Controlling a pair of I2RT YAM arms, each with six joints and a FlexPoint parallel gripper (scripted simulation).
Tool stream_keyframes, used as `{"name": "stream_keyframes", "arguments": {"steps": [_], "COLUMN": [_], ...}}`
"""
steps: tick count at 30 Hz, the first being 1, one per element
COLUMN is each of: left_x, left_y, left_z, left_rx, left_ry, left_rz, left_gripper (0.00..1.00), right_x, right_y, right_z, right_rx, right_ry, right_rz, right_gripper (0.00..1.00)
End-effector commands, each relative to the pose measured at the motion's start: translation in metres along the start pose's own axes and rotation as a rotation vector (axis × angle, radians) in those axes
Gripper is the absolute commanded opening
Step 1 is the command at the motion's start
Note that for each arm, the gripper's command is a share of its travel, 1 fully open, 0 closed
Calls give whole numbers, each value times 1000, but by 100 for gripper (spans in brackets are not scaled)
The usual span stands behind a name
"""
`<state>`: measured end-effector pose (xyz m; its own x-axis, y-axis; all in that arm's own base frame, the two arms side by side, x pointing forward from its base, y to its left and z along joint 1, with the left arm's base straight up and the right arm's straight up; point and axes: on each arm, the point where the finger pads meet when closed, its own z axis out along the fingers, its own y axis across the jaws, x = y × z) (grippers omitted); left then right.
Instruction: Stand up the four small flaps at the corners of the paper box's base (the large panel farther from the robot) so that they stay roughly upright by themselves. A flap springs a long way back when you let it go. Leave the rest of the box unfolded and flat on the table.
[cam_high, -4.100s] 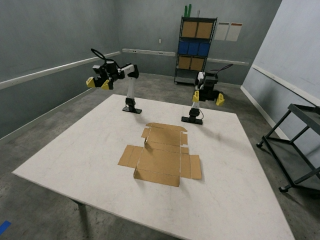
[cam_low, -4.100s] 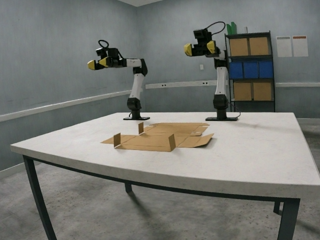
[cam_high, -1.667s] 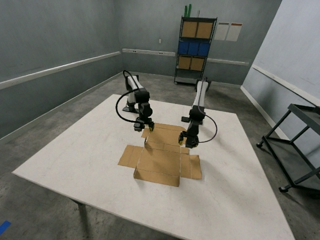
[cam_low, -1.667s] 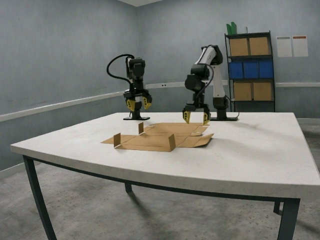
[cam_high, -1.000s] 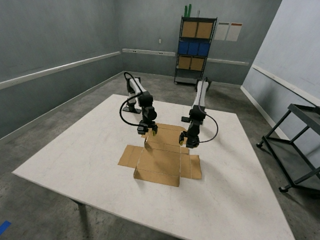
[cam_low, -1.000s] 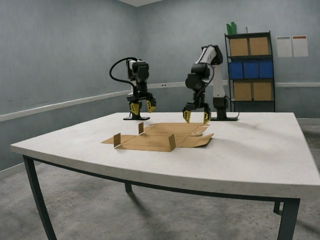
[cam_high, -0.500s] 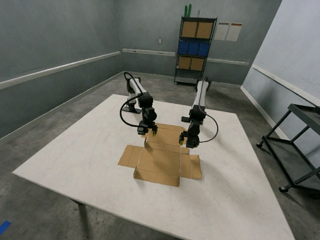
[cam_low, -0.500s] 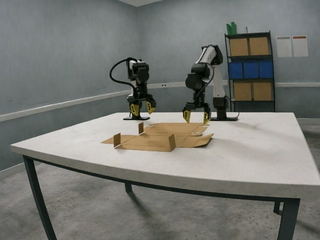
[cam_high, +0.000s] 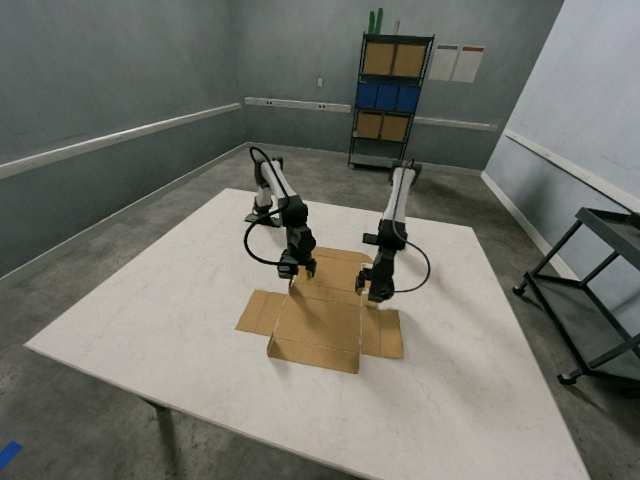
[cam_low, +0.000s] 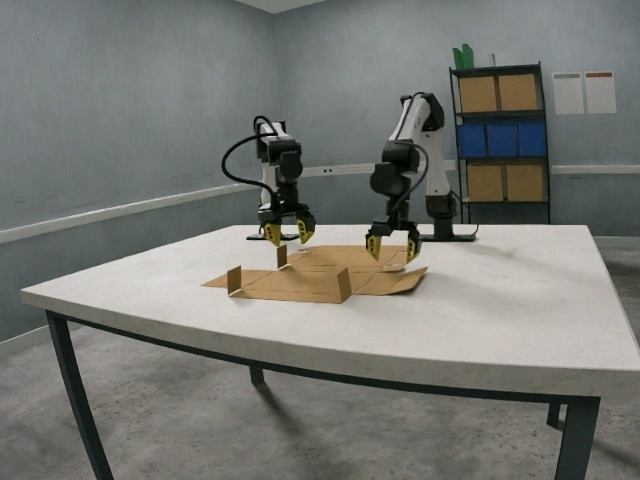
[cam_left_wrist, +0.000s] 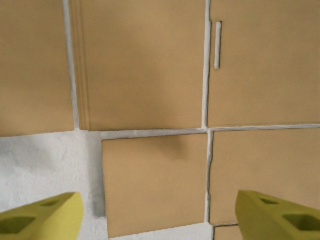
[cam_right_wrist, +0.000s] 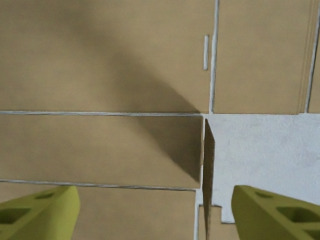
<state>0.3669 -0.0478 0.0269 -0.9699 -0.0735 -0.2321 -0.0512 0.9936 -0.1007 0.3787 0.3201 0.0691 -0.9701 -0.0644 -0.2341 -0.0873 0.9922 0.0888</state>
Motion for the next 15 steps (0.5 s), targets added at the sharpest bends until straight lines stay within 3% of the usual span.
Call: {"name": "stream_keyframes", "arguments": {"steps": [1, 4, 6, 15], "left_x": [0, -5, -5, -1], "left_y": [-2, -3, -3, -2], "left_z": [14, 14, 13, 18], "left_rx": [-3, 0, 1, -1], "left_ry": [-8, -23, -27, -14], "left_rz": [-2, -2, 1, 0], "left_gripper": [77, 77, 77, 77], "right_x": [2, -2, -9, -10], "right_y": [5, 9, 12, -5], "right_z": [18, 17, -3, -1], "right_rx": [3, -8, -35, -18], "right_ry": [-8, -23, -59, -63], "right_rz": [0, 2, 4, 1], "right_gripper": [77, 77, 77, 77]}}
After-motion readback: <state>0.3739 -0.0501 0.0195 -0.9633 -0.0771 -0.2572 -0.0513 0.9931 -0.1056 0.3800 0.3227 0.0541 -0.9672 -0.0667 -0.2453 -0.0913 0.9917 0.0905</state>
